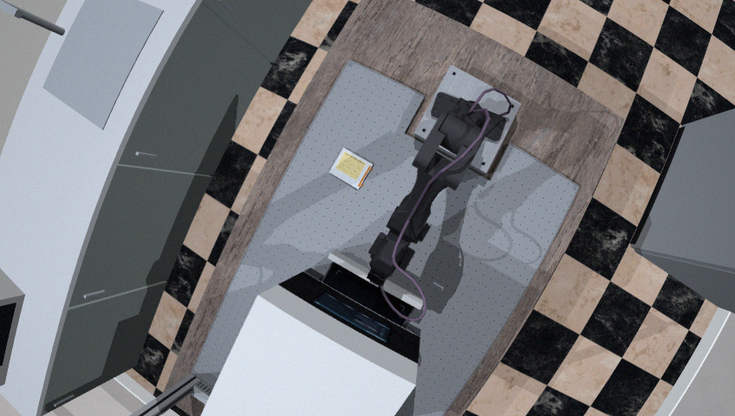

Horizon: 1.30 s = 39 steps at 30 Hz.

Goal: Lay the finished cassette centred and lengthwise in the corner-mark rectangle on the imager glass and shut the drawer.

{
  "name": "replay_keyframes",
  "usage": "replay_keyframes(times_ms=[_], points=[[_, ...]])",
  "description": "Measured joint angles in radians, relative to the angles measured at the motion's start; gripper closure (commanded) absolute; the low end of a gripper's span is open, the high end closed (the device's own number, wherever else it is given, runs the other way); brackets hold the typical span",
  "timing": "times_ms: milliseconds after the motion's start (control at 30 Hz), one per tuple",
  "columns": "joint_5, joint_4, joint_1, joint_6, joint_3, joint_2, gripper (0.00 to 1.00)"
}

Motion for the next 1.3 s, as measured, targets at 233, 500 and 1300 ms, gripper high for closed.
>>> replay_keyframes(times_ms=[233, 500, 1300], points=[[0.000, 0.000, 0.000, 0.000, 0.000, 0.000, 1.00], [0.000, 0.000, 0.000, 0.000, 0.000, 0.000, 1.00], [0.001, -0.173, -0.001, -0.003, 0.039, -0.024, 1.00]])
